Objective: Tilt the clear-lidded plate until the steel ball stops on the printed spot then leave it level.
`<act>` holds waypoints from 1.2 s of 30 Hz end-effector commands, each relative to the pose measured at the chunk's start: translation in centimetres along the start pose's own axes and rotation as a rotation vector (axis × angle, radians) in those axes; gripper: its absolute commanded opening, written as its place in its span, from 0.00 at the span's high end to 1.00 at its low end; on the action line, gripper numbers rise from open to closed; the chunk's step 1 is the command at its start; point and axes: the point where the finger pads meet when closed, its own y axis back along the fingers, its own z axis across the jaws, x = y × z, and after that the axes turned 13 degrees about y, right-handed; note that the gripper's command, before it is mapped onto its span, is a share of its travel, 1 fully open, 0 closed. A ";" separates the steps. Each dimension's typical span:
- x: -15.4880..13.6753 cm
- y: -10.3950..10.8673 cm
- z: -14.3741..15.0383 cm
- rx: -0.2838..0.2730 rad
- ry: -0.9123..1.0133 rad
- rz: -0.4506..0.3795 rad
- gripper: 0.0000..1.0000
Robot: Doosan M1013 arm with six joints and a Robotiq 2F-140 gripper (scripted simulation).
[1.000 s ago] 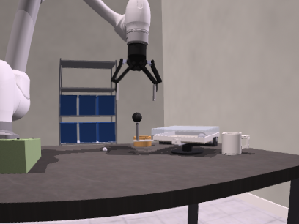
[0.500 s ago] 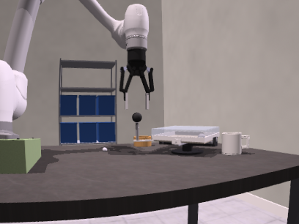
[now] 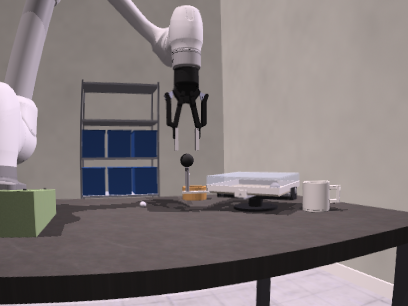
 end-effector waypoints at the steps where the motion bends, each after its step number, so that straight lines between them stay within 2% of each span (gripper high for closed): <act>1: 0.0 0.0 0.0 0.000 0.000 0.000 0.64; 36: 0.0 -0.7 0.0 0.000 0.000 0.000 0.64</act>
